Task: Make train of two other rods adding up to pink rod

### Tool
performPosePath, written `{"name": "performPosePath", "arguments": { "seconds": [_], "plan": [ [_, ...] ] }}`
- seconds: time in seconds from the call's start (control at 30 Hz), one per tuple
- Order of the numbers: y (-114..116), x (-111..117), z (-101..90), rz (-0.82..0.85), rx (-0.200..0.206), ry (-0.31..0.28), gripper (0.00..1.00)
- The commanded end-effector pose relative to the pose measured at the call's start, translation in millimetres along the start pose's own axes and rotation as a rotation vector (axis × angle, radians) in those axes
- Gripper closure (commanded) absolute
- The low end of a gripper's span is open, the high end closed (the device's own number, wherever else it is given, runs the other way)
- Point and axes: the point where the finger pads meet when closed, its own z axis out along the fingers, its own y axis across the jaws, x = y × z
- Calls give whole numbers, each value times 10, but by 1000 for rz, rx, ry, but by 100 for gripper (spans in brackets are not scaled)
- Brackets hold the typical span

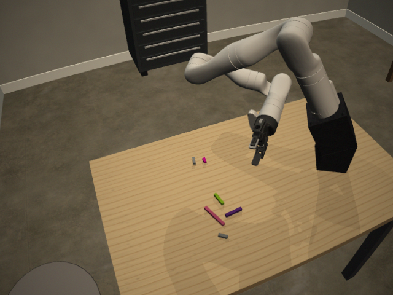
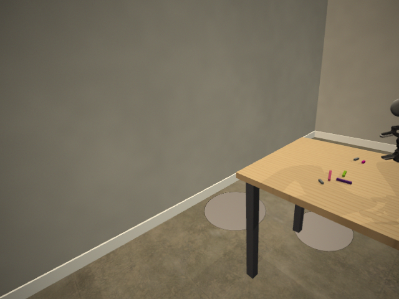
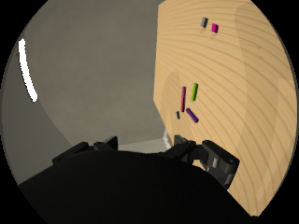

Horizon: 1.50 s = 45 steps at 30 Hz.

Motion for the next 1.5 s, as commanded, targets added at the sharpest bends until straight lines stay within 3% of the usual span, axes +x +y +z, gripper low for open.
{"name": "performPosePath", "arguments": {
  "seconds": [0.0, 0.23, 0.47, 0.67, 0.73, 1.23, 1.3, 1.37, 1.47],
  "plan": [
    [-77, -26, 41, -48, 35, -37, 0],
    [-189, -80, 81, -107, 90, -93, 0],
    [-386, -204, 128, -222, 195, -201, 0],
    [-569, -361, 135, -350, 313, -325, 0],
    [-569, -361, 135, -350, 313, -325, 0],
    [-820, -767, -47, -720, 651, -691, 0],
    [-820, -767, -47, -720, 651, -691, 0],
    [-821, -814, -100, -791, 714, -760, 0],
    [-808, -848, -152, -863, 778, -831, 0]
  ]
}}
